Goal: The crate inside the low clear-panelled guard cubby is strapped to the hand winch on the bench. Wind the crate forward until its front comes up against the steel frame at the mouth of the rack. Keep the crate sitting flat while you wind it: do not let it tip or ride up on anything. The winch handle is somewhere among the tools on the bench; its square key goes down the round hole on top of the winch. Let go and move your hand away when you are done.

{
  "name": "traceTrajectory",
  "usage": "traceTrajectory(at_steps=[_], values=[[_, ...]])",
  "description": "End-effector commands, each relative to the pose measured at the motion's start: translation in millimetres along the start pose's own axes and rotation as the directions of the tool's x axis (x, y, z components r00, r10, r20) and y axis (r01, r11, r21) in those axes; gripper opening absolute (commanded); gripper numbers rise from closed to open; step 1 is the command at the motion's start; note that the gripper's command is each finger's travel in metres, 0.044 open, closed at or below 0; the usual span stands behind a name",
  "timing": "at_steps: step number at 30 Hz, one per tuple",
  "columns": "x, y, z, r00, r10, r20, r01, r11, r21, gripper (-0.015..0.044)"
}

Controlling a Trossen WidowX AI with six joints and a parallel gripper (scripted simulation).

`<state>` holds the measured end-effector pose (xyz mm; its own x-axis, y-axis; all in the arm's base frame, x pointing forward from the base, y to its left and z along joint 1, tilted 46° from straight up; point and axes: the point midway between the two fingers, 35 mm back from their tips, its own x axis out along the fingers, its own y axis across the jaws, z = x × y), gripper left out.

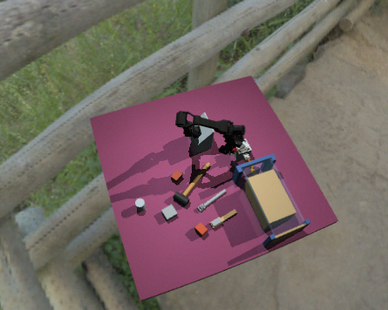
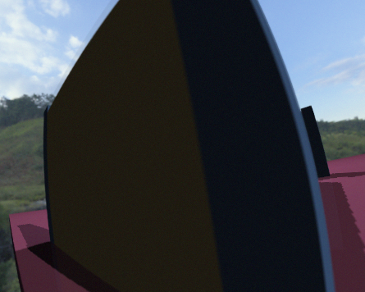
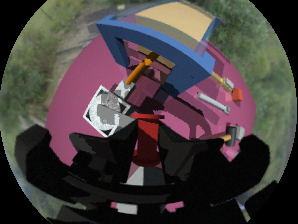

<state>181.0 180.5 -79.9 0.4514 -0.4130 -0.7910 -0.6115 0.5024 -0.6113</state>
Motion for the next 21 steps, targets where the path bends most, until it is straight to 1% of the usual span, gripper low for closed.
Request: traceTrajectory(at_steps=[1, 21], values=[[8, -4, 11, 1.000, -0.012, 0.006, 0.011, 1.000, 0.024, 0.0000], [18, -4, 33, 1.000, -0.012, 0.007, 0.012, 1.000, 0.025, 0.0000]])
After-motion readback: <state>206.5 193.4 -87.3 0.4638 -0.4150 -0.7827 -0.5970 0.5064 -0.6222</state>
